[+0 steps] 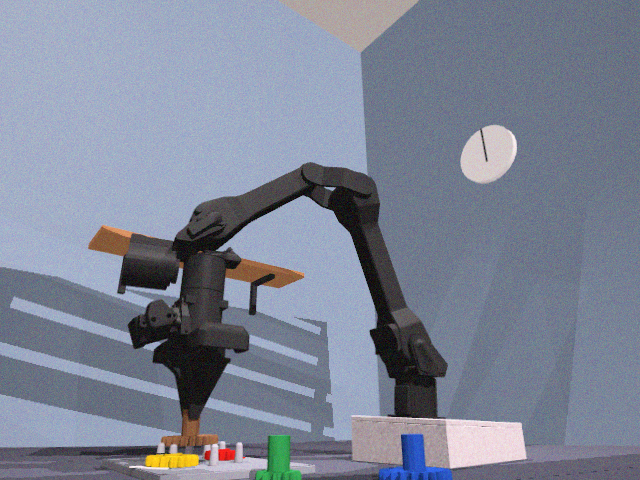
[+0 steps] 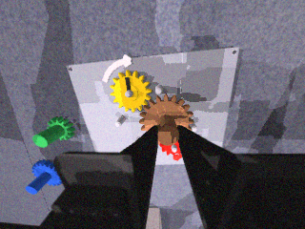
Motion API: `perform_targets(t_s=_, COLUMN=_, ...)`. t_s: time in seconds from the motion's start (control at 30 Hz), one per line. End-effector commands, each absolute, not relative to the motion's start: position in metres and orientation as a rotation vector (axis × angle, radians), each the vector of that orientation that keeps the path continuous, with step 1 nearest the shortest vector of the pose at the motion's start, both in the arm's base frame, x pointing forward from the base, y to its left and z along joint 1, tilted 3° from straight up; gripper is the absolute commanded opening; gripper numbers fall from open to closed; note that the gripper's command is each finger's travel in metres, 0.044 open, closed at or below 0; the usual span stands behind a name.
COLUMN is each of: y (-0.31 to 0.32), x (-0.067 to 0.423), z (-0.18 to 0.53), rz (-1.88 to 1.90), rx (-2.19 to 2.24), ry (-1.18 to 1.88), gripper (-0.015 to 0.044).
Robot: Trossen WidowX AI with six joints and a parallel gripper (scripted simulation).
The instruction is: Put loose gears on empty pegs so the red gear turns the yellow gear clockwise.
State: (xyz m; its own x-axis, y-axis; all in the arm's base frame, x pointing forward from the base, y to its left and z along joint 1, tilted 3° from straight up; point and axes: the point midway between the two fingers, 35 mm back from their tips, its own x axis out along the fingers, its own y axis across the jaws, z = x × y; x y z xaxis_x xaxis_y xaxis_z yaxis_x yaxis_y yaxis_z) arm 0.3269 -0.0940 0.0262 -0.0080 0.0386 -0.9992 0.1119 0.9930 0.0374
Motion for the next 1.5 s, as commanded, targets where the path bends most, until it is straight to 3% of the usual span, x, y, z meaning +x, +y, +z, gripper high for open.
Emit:
perform_targets(t_s=0.0, y=-0.0945, x=0.3261, z=0.0207, rz=-0.019, rx=0.079, ry=1.582, gripper=0.0)
perform_targets(t_s=0.83, y=-0.095, x=0.3266, z=0.0147, rz=-0.263, rx=0.319, ry=1.569, gripper=0.0)
perform_targets(t_s=1.47, y=-0.094, x=0.3256, z=0.014, rz=-0.055, rx=0.114, ry=1.582, gripper=0.0)
